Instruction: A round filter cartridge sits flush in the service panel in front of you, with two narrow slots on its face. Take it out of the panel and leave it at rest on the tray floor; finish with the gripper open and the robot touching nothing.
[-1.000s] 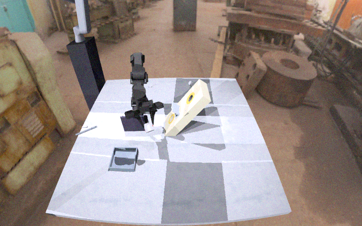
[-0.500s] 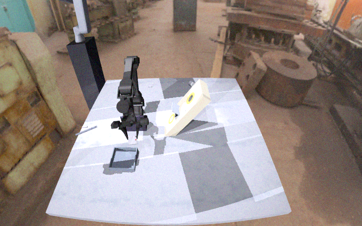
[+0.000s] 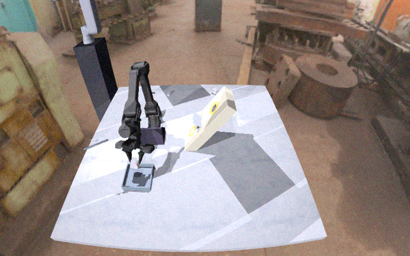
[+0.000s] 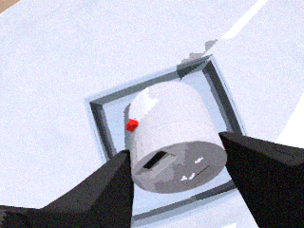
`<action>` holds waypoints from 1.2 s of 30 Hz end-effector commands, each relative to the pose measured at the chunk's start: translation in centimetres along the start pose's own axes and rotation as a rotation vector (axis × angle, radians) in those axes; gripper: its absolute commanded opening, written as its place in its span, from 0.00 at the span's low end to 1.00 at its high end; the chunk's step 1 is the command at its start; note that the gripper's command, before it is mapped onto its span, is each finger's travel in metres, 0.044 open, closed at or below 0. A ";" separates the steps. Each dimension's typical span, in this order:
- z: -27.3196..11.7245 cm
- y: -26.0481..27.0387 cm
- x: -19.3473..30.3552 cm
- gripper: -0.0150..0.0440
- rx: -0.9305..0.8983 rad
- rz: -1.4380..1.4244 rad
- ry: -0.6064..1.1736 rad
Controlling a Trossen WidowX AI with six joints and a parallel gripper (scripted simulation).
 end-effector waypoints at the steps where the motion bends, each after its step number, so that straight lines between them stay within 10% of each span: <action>1: 0.4 -0.5 0.1 0.25 0.019 0.026 -0.012; 21: 7.0 -0.8 3.9 0.25 0.020 0.026 -0.011; 36: 6.7 -0.7 3.9 0.92 0.015 0.028 0.002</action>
Point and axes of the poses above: the point midway between the two fingers, 35 mm back from their tips, its own z axis out along the fingers, its own y axis across the jaws, x = y × z, the point moved 5 cm from there along -z, back along the fingers, and after that the axes turned 4 degrees about z, right-handed, at the moved point
